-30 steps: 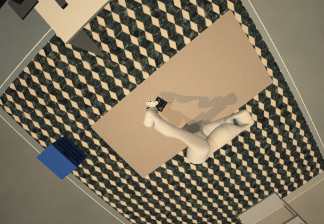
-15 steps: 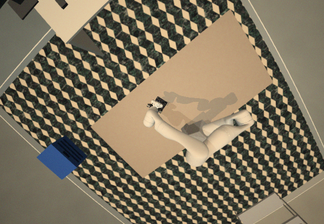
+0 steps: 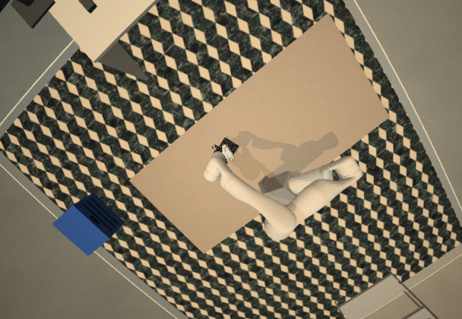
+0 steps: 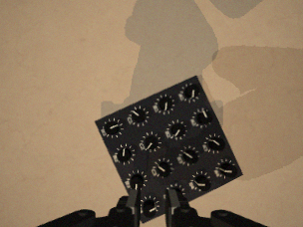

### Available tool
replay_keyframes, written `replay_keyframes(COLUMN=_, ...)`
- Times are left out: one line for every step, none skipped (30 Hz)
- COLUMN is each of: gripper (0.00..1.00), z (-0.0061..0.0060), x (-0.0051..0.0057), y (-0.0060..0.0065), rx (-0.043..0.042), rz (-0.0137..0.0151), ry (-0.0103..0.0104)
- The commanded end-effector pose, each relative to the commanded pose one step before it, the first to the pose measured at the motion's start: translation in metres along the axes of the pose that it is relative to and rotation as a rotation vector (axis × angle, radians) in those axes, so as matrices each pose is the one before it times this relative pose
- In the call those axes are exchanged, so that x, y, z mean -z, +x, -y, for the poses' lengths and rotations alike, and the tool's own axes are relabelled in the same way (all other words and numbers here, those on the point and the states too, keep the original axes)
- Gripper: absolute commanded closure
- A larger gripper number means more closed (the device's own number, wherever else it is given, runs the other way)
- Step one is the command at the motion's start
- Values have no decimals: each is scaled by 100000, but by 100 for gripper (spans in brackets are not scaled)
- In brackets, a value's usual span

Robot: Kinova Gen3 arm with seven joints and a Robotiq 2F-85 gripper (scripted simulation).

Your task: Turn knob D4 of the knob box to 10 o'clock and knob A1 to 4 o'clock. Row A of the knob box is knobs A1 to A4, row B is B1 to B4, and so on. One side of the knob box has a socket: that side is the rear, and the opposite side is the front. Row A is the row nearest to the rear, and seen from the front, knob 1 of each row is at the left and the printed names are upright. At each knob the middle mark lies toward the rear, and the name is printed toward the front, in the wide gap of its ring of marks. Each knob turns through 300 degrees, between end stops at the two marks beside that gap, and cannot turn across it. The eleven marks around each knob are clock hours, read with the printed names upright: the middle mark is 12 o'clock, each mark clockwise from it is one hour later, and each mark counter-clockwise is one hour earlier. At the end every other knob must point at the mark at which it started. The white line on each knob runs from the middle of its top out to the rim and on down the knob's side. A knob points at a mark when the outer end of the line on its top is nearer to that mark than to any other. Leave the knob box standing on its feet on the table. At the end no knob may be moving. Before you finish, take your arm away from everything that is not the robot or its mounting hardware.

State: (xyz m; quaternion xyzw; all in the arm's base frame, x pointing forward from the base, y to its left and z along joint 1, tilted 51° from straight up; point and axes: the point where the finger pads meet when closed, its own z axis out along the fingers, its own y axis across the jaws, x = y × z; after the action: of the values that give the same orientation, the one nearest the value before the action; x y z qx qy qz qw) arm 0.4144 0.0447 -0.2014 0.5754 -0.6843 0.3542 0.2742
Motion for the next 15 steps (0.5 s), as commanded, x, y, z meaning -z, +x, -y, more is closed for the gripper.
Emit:
replay_keyframes(gripper=81, z=-15, x=140, y=-135, rx=-7299, rz=-424, ry=916)
replay_keyframes(gripper=81, z=3, x=56, y=-52, rx=-3647, rz=158, ry=47)
replay_keyframes(gripper=81, z=1, x=56, y=-54, rx=-3574, rz=164, ry=43)
replay_keyframes(gripper=81, z=-1, x=56, y=-55, rx=-3499, rz=170, ry=39)
replay_keyframes(gripper=81, z=-3, x=56, y=-57, rx=-3420, rz=174, ry=35)
replay_keyframes(gripper=81, z=-6, x=56, y=-58, rx=-3339, rz=178, ry=30)
replay_keyframes(gripper=81, z=0, x=0, y=0, rx=0, rz=0, ry=0)
replay_keyframes(gripper=81, z=0, x=0, y=0, rx=0, rz=0, ry=0)
replay_keyframes(gripper=81, z=-8, x=56, y=-58, rx=-3255, rz=181, ry=25)
replay_keyframes(gripper=81, z=-10, x=56, y=-59, rx=-3169, rz=183, ry=20)
replay_keyframes(gripper=81, z=-12, x=55, y=-59, rx=-3080, rz=185, ry=15)
replay_keyframes(gripper=81, z=-14, x=54, y=-59, rx=-2990, rz=185, ry=10)
replay_keyframes(gripper=81, z=-16, x=54, y=-58, rx=-2897, rz=185, ry=5)
replay_keyframes(gripper=81, z=-18, x=53, y=-58, rx=-2803, rz=184, ry=0)
replay_keyframes(gripper=81, z=-19, x=52, y=-57, rx=-2707, rz=183, ry=-5)
